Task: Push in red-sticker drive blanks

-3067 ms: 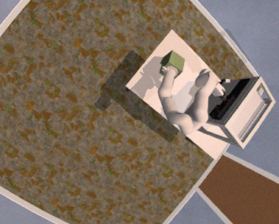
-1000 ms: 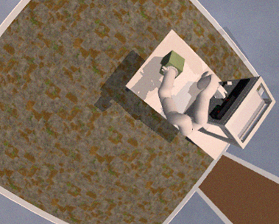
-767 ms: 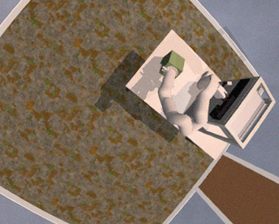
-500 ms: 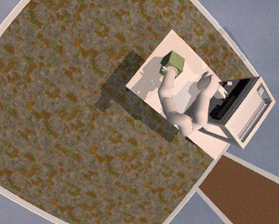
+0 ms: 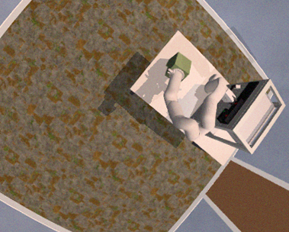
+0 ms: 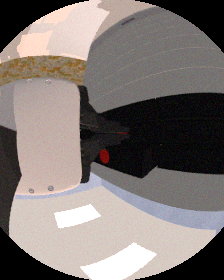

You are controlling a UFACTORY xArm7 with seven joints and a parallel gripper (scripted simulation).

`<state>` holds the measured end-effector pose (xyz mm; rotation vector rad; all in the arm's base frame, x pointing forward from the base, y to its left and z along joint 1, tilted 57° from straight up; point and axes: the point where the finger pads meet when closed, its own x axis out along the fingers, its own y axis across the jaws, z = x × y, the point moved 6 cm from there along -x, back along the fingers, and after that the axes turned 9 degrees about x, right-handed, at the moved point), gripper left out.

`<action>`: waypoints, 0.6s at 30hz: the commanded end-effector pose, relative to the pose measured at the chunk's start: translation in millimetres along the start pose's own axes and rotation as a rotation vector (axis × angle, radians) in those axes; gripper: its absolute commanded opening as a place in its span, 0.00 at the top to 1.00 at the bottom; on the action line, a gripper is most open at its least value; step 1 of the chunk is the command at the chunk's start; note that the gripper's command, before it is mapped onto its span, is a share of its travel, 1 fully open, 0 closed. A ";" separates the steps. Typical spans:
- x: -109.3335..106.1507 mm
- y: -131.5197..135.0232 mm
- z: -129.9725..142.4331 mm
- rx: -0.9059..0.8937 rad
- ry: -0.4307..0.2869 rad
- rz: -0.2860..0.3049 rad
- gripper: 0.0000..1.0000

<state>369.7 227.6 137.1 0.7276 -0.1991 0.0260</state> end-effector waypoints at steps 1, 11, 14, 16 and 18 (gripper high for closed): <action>2.1 2.5 -0.5 0.004 0.000 0.003 1.00; 2.4 2.5 -0.5 0.004 0.000 0.003 1.00; 1.3 2.5 -0.5 0.004 0.000 0.003 1.00; -1.9 2.5 -0.5 0.004 0.000 0.003 1.00; -7.9 2.5 -0.5 0.004 0.000 0.003 1.00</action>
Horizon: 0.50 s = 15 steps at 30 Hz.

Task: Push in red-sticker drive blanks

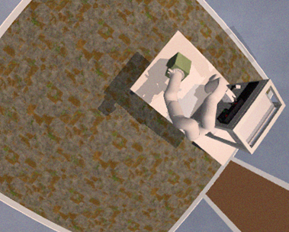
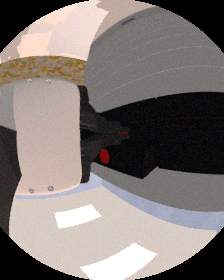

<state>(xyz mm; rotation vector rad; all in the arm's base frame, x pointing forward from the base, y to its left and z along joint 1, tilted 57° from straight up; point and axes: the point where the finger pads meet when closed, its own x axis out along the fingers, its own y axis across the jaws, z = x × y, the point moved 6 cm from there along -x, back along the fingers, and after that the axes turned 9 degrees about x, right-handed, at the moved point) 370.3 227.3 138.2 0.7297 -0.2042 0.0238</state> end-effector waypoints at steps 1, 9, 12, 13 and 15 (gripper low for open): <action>-12.7 2.0 -1.3 0.002 0.005 0.004 1.00; -46.0 1.9 -1.2 0.002 0.005 0.004 1.00; -63.5 1.8 -1.1 0.003 0.005 0.004 1.00; -68.9 1.8 -1.0 0.003 0.005 0.004 1.00; -78.2 1.8 -1.0 0.003 0.005 0.004 1.00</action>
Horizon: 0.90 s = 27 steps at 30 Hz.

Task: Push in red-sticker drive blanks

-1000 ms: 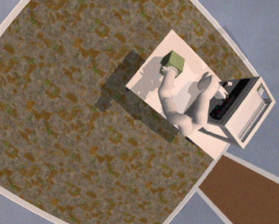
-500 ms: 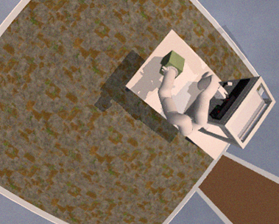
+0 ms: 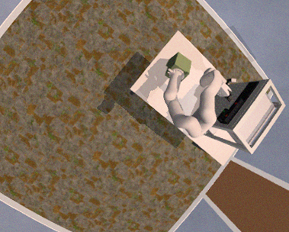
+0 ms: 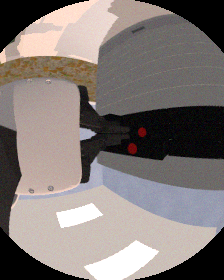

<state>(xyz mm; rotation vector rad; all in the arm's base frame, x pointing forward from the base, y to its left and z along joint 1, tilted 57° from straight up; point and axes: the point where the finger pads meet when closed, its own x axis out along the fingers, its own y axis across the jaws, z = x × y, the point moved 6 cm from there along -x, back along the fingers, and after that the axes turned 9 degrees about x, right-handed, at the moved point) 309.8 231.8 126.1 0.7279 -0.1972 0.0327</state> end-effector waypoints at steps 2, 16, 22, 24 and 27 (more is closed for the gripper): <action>-23.6 1.0 -0.1 0.004 -0.004 -0.002 1.00; -32.9 17.2 -2.9 0.003 -0.004 -0.002 1.00; -32.9 28.0 -4.7 0.003 -0.004 -0.002 1.00; -32.9 28.0 -4.7 0.003 -0.004 -0.002 1.00; -25.6 28.0 -4.7 0.004 -0.004 -0.002 1.00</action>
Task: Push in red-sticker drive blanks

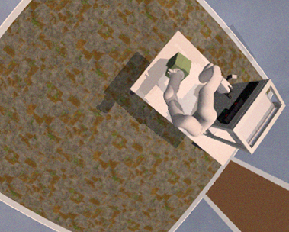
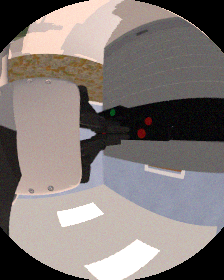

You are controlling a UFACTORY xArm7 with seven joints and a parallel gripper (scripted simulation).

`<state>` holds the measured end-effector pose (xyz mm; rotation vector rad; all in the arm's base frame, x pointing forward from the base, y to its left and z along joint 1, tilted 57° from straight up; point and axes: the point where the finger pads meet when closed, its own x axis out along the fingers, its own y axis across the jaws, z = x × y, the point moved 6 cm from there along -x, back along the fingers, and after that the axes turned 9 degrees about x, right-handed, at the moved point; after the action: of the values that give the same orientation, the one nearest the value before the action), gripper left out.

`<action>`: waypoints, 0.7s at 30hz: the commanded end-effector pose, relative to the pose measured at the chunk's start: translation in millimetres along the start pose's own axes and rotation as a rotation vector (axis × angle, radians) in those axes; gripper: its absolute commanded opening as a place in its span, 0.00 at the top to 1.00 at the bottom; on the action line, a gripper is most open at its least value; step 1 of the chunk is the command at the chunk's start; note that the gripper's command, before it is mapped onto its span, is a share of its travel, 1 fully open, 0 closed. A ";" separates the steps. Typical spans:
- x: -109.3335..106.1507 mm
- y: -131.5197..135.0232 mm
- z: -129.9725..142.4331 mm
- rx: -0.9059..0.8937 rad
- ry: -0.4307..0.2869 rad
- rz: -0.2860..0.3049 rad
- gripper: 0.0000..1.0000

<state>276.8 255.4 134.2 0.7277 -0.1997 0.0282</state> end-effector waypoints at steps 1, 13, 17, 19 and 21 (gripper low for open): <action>10.5 1.8 -0.5 0.004 -0.001 0.001 1.00; 51.6 1.9 -0.4 0.004 -0.001 0.001 1.00; 51.6 1.9 -0.4 0.004 -0.001 0.001 1.00; 51.6 1.9 -0.4 0.004 -0.001 0.001 1.00; 51.6 1.9 -0.4 0.004 -0.001 0.001 1.00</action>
<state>327.2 253.3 144.1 0.7283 -0.1997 0.0277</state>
